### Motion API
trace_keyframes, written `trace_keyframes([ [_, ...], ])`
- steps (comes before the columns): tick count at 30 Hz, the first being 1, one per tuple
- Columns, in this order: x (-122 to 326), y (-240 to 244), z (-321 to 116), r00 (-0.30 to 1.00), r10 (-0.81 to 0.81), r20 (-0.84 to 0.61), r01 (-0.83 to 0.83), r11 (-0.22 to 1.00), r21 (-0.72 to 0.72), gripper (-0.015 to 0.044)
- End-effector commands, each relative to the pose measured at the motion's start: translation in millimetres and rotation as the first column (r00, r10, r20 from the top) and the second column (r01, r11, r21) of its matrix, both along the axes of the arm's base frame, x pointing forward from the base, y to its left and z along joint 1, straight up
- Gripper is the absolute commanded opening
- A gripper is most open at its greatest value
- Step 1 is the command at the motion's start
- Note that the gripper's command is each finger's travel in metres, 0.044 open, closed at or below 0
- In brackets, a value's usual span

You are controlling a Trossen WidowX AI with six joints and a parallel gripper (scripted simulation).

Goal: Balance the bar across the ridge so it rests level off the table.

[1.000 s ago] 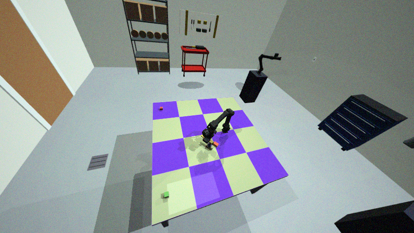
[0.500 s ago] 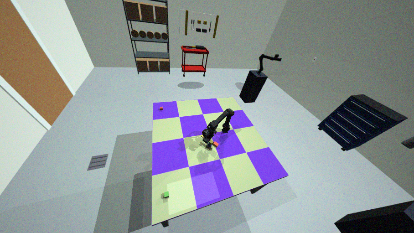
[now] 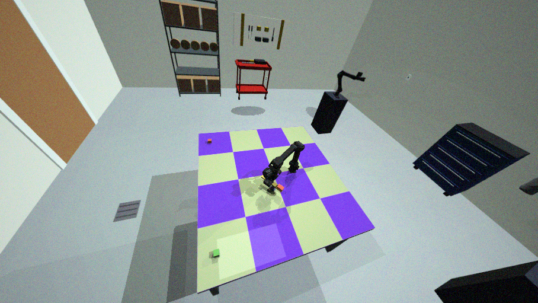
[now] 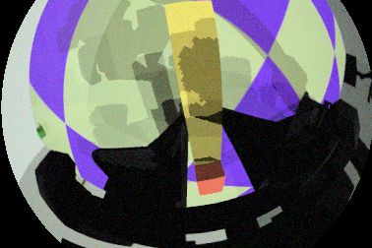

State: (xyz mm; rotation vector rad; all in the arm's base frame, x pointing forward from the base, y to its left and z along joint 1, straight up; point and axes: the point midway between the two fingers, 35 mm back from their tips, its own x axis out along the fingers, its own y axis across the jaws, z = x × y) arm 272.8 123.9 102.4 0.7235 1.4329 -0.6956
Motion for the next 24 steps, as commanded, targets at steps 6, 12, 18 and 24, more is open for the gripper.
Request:
trace_keyframes([
  [6, 0.0, 0.6, -0.7, 1.000, -0.003, 0.000, 0.003, 1.000, 0.003, 0.0000],
  [12, 0.0, 0.6, -1.1, 1.000, -0.003, 0.000, 0.003, 1.000, 0.003, 0.0000],
  [18, 0.0, 0.6, -1.7, 1.000, -0.003, 0.000, 0.003, 1.000, 0.003, 0.0000],
  [24, 0.0, 0.6, -2.1, 1.000, -0.003, 0.000, 0.003, 1.000, 0.003, 0.0000],
])
